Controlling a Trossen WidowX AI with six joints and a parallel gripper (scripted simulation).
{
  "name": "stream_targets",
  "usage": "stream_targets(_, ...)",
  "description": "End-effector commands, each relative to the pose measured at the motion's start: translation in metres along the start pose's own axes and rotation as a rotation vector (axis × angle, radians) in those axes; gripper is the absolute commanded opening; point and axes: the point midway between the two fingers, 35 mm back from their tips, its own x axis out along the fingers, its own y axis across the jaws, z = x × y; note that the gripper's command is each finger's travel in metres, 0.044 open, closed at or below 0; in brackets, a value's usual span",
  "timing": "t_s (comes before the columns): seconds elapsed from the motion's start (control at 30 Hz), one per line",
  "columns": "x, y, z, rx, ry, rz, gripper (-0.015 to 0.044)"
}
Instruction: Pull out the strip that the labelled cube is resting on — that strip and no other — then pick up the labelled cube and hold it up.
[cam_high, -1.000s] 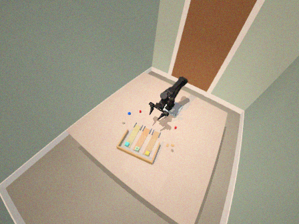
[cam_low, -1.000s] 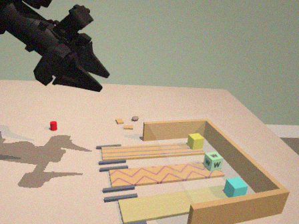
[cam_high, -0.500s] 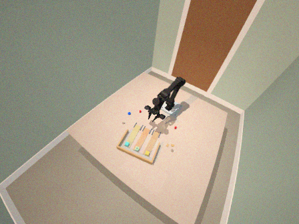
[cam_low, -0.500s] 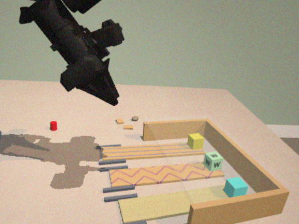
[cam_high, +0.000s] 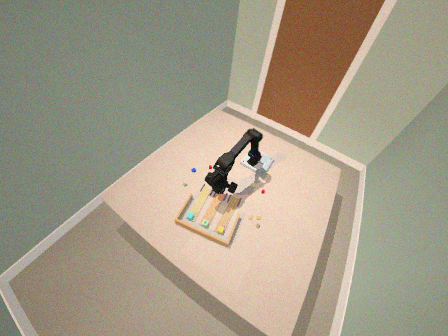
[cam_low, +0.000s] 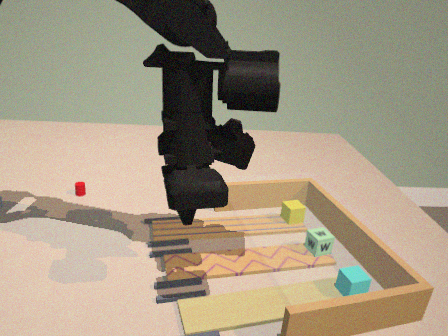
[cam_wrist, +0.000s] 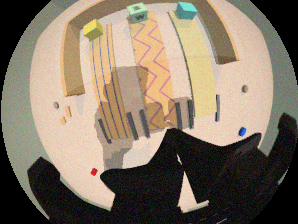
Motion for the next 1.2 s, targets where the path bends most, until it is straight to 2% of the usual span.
stream_targets(0.0,0.002,-0.001,0.001,-0.017,0.032,0.004,0.0)
stream_targets(1.17,0.057,0.001,0.0,-0.017,0.032,0.004,0.0)
